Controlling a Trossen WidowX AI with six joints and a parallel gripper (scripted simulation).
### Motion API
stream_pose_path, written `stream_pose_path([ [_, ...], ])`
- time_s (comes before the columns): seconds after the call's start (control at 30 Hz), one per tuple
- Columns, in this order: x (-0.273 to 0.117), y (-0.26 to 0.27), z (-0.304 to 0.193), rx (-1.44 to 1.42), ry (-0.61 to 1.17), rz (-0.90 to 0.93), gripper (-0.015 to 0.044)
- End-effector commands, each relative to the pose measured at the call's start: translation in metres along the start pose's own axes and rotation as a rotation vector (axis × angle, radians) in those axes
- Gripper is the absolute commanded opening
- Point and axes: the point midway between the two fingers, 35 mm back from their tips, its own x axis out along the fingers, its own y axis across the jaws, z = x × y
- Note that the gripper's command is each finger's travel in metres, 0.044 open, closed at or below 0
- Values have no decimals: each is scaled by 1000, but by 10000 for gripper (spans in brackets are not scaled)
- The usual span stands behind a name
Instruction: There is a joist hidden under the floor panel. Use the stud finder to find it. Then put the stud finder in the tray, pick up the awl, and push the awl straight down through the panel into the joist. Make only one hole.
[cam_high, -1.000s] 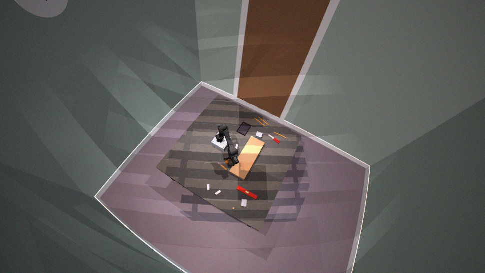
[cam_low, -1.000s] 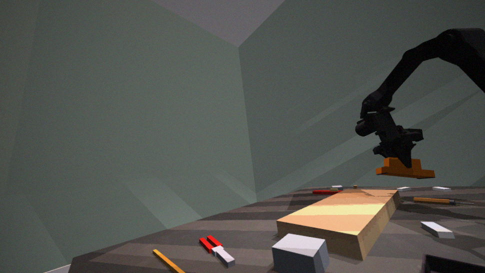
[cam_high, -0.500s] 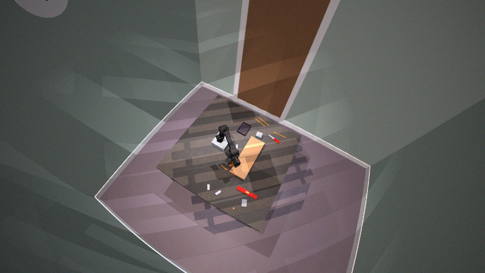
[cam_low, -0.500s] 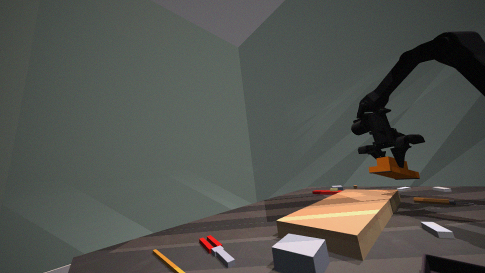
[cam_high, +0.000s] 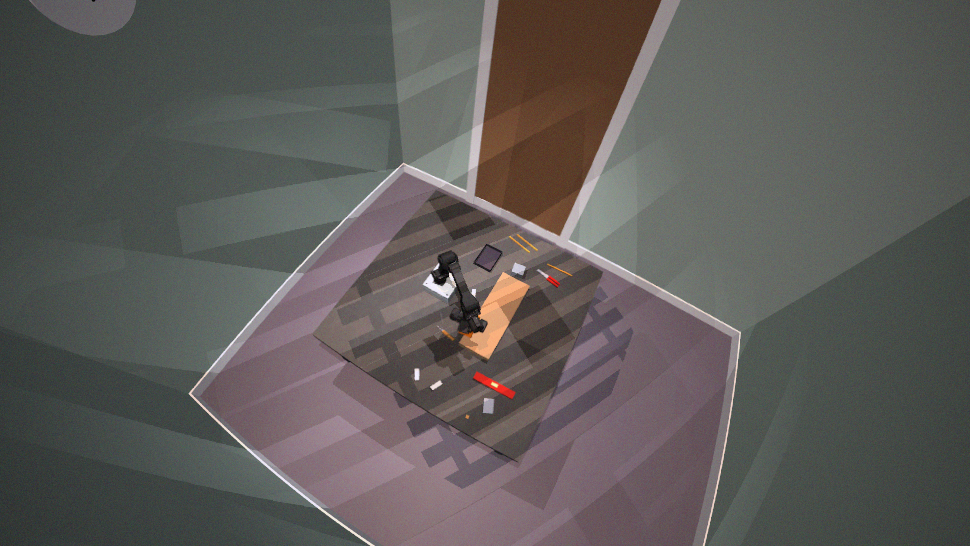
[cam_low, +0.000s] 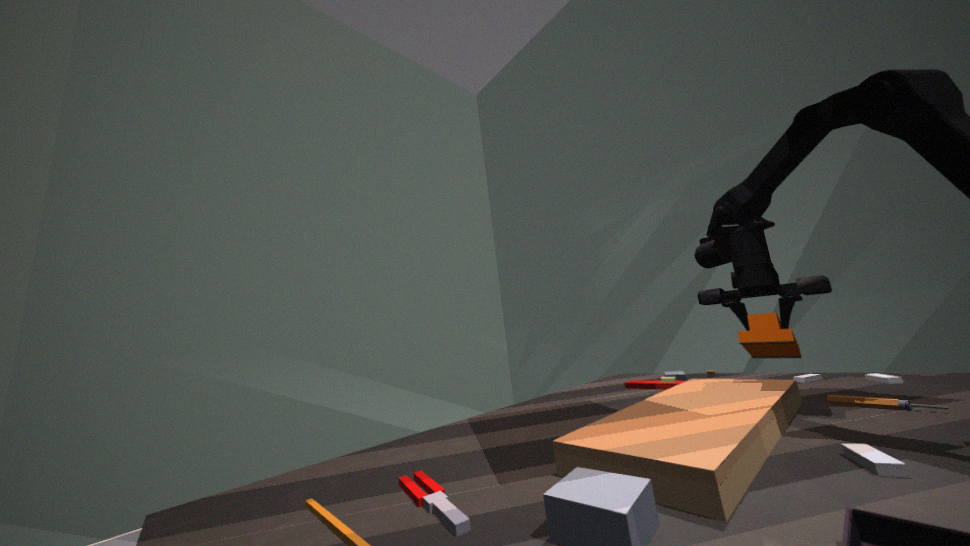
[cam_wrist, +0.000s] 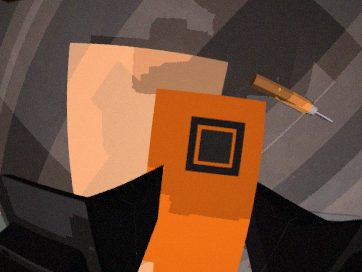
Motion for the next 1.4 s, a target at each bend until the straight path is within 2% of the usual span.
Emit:
stream_pose_path([
  [0.0, -4, 9, 3, -136, -13, 34, 0],
  [1.2, -15, 70, 20, -1436, -211, 147, 0],
  [1.37, -14, 72, 21, -1476, -220, 148, 0],
])
